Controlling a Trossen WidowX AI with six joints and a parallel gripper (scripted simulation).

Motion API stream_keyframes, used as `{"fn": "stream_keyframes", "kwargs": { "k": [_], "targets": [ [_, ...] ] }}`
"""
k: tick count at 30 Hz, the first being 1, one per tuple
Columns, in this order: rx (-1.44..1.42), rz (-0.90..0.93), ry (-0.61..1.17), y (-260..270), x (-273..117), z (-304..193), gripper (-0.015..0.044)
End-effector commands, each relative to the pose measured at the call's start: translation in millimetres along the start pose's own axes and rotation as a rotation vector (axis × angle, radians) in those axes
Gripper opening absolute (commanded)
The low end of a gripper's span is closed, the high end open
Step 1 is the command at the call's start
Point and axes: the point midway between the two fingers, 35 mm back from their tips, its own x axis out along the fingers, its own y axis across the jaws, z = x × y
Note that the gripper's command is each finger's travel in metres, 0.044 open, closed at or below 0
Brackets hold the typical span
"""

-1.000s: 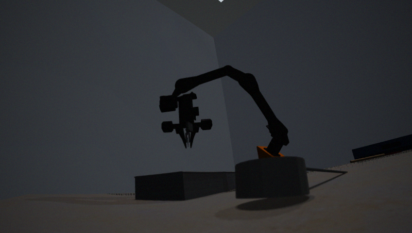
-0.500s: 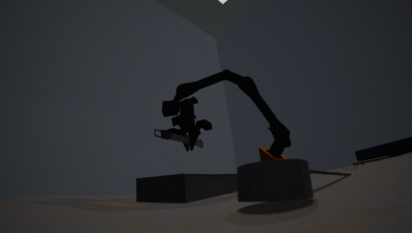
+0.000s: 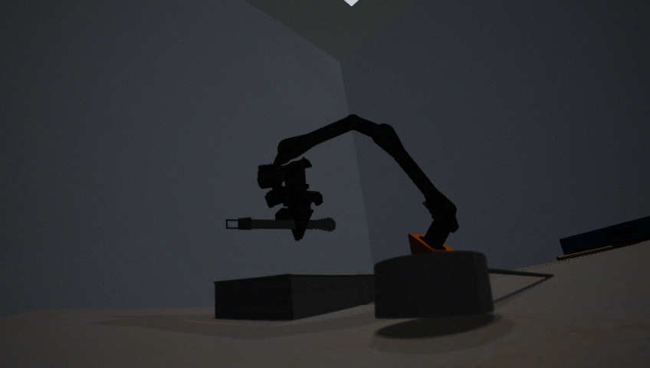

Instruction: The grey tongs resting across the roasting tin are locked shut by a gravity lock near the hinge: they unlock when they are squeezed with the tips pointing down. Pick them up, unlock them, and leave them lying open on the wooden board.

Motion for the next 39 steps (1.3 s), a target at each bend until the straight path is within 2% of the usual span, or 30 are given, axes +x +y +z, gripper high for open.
{"fn": "stream_keyframes", "kwargs": {
  "k": [1,39],
  "targets": [
    [0.161,-0.008,-0.012,-10,-4,-3,-0.0150],
    [1.633,0.000,-0.014,-78,-3,-43,-0.0150]
  ]
}}
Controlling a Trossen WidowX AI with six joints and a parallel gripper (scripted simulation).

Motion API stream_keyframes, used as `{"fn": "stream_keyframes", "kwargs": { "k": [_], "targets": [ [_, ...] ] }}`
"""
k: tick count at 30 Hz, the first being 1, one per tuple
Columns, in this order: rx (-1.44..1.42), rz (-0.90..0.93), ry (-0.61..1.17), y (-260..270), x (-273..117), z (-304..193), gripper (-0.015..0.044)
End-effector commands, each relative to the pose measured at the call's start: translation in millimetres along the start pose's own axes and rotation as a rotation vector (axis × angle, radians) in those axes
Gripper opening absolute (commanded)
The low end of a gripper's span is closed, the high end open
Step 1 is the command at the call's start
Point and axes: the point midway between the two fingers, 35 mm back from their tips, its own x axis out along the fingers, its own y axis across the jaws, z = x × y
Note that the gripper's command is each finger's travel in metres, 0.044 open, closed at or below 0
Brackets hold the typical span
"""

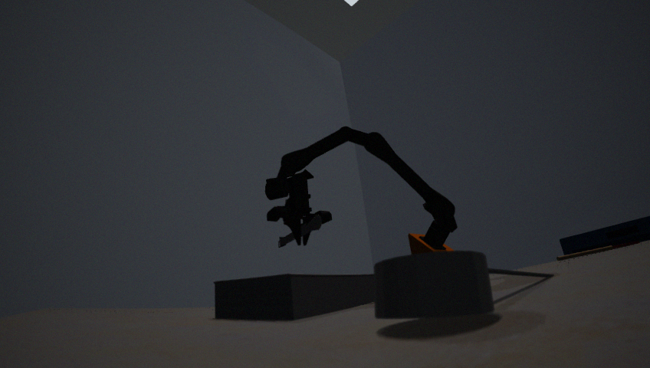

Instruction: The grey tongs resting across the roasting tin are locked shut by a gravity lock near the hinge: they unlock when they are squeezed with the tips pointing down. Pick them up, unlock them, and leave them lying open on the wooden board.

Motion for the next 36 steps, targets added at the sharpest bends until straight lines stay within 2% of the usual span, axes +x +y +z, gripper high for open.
{"fn": "stream_keyframes", "kwargs": {
  "k": [1,36],
  "targets": [
    [0.160,0.009,-0.011,-4,-3,9,-0.0150],
    [1.509,-0.001,0.008,-53,5,59,-0.0150]
  ]
}}
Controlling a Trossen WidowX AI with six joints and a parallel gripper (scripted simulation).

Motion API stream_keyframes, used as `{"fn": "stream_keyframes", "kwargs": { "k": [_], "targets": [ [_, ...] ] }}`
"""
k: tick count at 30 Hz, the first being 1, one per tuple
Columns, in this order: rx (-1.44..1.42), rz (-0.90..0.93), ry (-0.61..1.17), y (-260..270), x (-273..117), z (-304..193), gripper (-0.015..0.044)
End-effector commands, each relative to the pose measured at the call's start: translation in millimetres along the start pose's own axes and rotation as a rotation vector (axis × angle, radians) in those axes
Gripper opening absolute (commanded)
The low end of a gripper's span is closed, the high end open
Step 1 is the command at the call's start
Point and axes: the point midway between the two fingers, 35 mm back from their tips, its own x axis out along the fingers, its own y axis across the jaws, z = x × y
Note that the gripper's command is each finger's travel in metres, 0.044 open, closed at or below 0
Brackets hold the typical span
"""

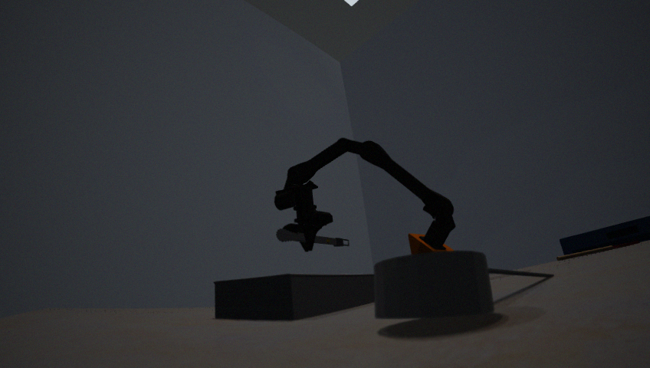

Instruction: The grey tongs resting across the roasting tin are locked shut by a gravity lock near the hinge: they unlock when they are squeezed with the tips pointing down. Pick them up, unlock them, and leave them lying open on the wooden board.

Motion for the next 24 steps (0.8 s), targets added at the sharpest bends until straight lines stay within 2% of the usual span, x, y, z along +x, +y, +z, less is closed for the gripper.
{"fn": "stream_keyframes", "kwargs": {
  "k": [1,8,15,24],
  "targets": [
    [0.159,0.010,0.003,6,-2,7,-0.0150],
    [0.370,0.006,0.004,12,0,16,-0.0150],
    [0.355,0.009,0.005,14,-2,23,-0.0150],
    [0.222,0.032,0.004,29,-14,83,-0.0150]
  ]
}}
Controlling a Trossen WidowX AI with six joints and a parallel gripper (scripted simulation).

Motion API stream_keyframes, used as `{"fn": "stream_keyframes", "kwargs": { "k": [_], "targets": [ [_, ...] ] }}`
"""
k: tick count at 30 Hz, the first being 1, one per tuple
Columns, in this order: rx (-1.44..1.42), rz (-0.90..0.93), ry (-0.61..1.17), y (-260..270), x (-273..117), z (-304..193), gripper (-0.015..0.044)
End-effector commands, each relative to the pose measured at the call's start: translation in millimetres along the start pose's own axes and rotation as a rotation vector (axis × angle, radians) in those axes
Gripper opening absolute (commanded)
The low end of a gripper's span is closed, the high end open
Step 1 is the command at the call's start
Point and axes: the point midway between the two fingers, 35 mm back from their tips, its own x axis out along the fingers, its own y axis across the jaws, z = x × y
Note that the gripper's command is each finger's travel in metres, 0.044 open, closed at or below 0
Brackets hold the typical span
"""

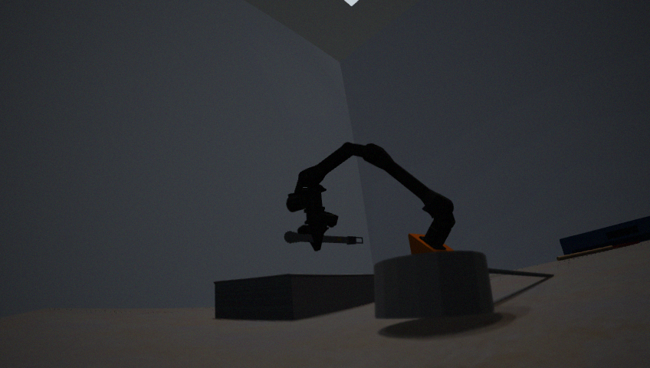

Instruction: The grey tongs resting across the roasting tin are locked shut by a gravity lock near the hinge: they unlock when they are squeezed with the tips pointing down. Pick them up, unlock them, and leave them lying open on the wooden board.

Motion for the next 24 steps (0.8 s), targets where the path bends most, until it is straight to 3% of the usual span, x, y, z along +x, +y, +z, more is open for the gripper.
{"fn": "stream_keyframes", "kwargs": {
  "k": [1,24],
  "targets": [
    [-0.060,0.013,0.003,14,-6,29,-0.0150],
    [-0.417,0.013,-0.013,52,-4,187,-0.0150]
  ]
}}
